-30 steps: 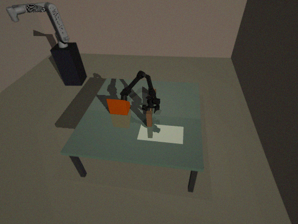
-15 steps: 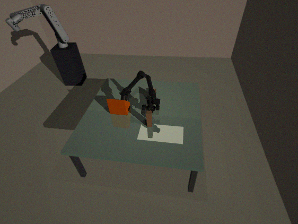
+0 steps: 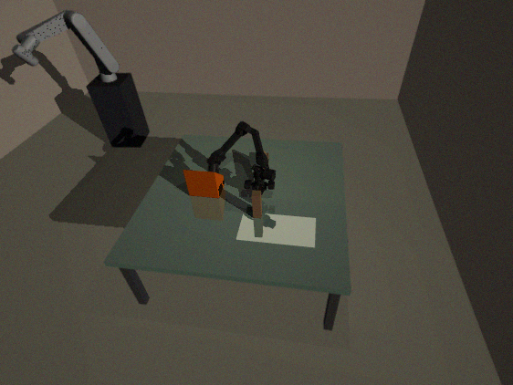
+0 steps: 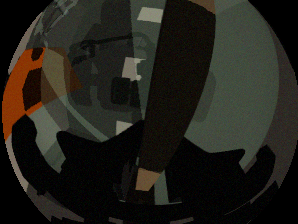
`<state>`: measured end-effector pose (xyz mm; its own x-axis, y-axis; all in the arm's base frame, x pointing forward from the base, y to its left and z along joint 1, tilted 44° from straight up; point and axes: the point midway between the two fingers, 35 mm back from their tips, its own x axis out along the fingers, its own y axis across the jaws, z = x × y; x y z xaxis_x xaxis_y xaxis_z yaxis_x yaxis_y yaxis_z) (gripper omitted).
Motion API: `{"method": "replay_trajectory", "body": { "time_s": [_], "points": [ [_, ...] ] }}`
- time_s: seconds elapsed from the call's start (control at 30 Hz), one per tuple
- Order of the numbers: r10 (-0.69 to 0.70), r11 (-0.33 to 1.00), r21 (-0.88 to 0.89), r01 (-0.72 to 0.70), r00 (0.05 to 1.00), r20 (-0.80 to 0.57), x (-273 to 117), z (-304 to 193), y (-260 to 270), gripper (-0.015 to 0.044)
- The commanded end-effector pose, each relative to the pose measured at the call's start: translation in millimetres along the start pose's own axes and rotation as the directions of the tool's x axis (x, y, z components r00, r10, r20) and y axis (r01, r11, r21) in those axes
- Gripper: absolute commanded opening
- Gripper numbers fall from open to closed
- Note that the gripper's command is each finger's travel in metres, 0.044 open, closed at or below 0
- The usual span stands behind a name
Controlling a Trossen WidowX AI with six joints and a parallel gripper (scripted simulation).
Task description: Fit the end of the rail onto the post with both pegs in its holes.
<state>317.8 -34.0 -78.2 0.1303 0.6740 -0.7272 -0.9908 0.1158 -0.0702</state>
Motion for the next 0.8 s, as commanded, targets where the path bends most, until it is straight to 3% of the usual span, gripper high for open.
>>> {"method": "replay_trajectory", "body": {
  "time_s": [0.0,0.77],
  "points": [
    [0.001,1.0,0.002,-0.001,1.0,0.005,-2,0,0,0.0],
    [0.001,1.0,0.002,-0.001,1.0,0.005,-13,0,-4,0.0]
  ]
}}
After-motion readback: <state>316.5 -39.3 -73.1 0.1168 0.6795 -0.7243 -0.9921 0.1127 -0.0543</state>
